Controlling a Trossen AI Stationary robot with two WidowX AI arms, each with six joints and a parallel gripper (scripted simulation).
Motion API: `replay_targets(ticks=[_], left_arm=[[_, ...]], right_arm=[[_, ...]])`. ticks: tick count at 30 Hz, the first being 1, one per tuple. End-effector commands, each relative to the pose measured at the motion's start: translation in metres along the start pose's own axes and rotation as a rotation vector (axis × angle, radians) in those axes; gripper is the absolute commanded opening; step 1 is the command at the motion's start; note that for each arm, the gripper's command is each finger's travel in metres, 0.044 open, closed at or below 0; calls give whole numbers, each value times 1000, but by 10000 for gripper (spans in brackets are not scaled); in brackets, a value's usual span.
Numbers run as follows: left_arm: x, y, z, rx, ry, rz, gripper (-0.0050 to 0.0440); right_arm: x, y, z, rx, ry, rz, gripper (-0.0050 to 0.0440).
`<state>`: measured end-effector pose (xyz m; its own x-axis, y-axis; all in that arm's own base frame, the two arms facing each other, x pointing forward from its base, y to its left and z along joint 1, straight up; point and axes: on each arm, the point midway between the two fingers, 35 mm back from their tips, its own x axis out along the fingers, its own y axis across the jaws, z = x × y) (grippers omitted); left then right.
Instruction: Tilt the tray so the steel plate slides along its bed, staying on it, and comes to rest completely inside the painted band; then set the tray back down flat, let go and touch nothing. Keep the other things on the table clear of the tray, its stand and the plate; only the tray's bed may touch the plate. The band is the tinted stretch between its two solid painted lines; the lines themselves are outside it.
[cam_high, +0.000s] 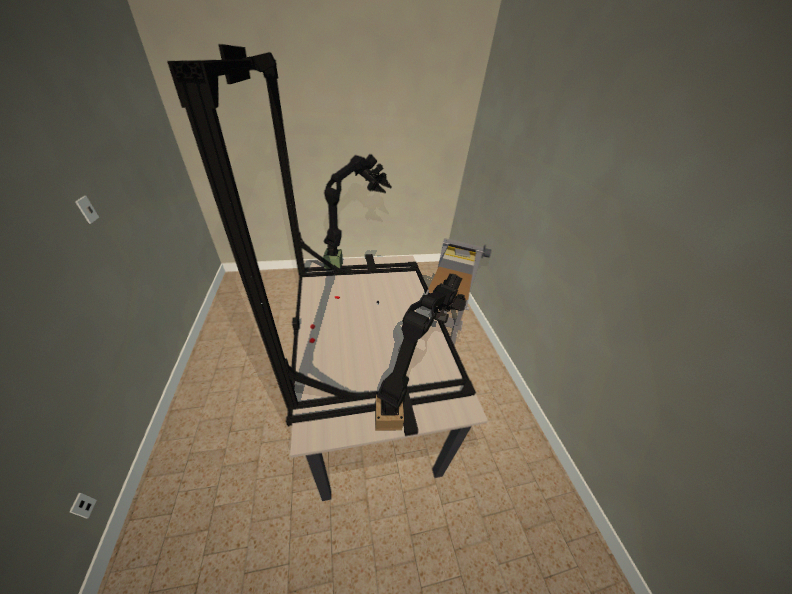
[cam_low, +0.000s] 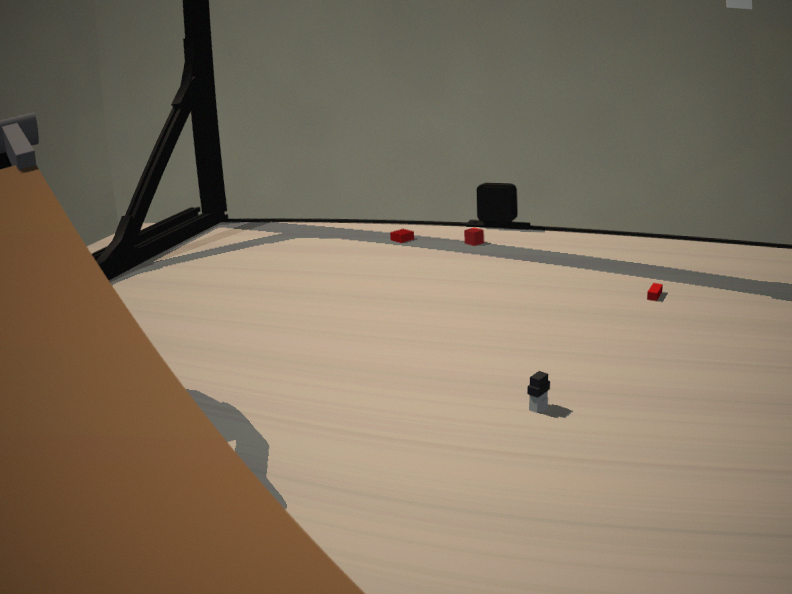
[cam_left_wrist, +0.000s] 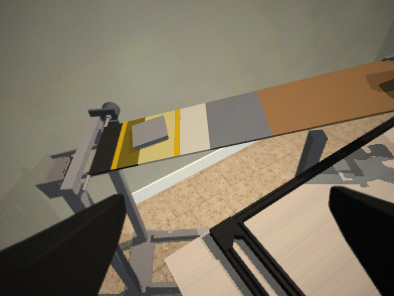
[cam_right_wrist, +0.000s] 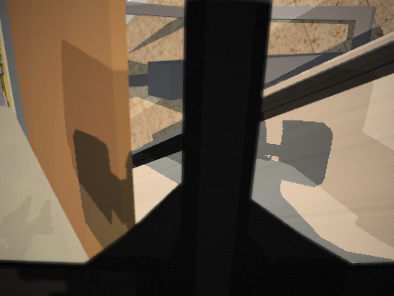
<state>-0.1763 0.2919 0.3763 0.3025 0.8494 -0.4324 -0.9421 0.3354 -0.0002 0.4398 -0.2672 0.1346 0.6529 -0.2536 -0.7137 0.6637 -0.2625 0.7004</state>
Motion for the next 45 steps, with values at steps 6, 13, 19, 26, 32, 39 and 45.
replay_targets(ticks=[6,13,19,26,32,39,45], left_arm=[[0,0,0,1,0,-1,440],[0,0,0,1,0,-1,440],[0,0,0,1,0,-1,440],[0,0,0,1,0,-1,440],[0,0,0,1,0,-1,440],[0,0,0,1,0,-1,440],[0,0,0,1,0,-1,440]], right_arm=[[-10,13,1,-1,-4,45,0],[-5,6,1,-1,-4,28,0],[-5,6,1,-1,-4,28,0],[-5,6,1,-1,-4,28,0],[-5,6,1,-1,-4,28,0],[-5,6,1,-1,-4,28,0],[-7,8,1,-1,-4,31,0]])
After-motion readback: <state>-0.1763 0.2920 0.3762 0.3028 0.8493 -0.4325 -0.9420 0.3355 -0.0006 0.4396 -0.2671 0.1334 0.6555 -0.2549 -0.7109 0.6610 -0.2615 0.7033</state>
